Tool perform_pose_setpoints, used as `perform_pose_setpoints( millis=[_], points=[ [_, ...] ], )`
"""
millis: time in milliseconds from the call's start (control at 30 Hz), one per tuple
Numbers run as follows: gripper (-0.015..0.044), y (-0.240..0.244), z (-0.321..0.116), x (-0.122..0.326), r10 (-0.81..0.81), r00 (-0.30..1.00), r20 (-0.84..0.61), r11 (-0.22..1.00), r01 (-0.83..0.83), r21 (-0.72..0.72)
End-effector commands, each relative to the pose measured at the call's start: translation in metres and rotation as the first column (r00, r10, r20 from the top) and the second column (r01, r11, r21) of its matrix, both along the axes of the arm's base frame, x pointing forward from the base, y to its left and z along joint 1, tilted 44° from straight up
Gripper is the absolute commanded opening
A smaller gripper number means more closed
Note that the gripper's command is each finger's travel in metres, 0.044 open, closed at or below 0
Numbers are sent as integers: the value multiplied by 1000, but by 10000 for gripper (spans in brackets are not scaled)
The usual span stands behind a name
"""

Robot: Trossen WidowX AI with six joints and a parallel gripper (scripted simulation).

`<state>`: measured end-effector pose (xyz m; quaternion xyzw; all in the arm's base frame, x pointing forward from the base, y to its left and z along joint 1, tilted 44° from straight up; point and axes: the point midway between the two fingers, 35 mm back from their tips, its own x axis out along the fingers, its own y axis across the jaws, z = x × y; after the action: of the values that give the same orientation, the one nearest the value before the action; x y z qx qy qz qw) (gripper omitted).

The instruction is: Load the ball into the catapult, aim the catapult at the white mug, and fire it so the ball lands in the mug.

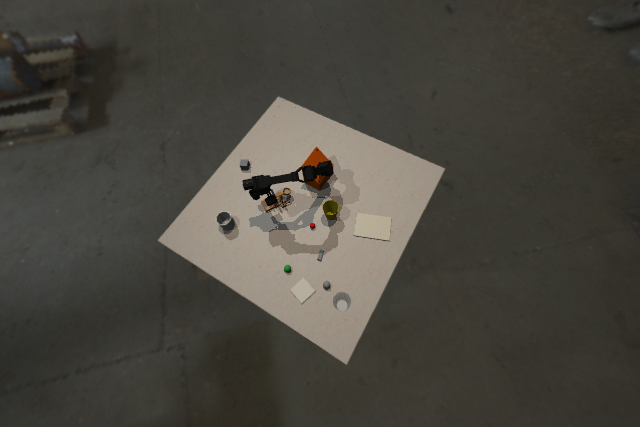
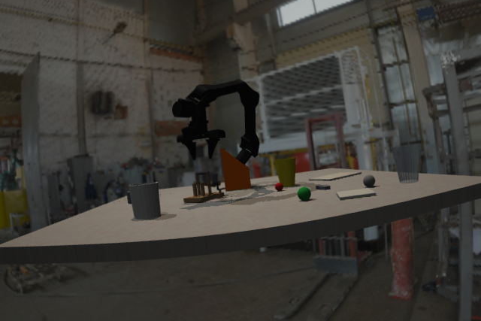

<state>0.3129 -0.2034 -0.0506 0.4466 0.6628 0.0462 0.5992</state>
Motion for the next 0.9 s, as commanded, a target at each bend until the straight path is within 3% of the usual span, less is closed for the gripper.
perform_pose_setpoints(
  millis=[0, 200, 433, 867],
  points=[
    [300, 57, 28, 27, 94, 994, 55, 995, -93, -27],
    [300, 157, 76, 37, 221, 960, 172, 975, -213, -67],
    [300, 261, 116, 6, 356, 883, 306, 934, -351, -73],
    [300, 285, 108, 10, 367, 874, 319, 929, -364, -71]
  ],
)
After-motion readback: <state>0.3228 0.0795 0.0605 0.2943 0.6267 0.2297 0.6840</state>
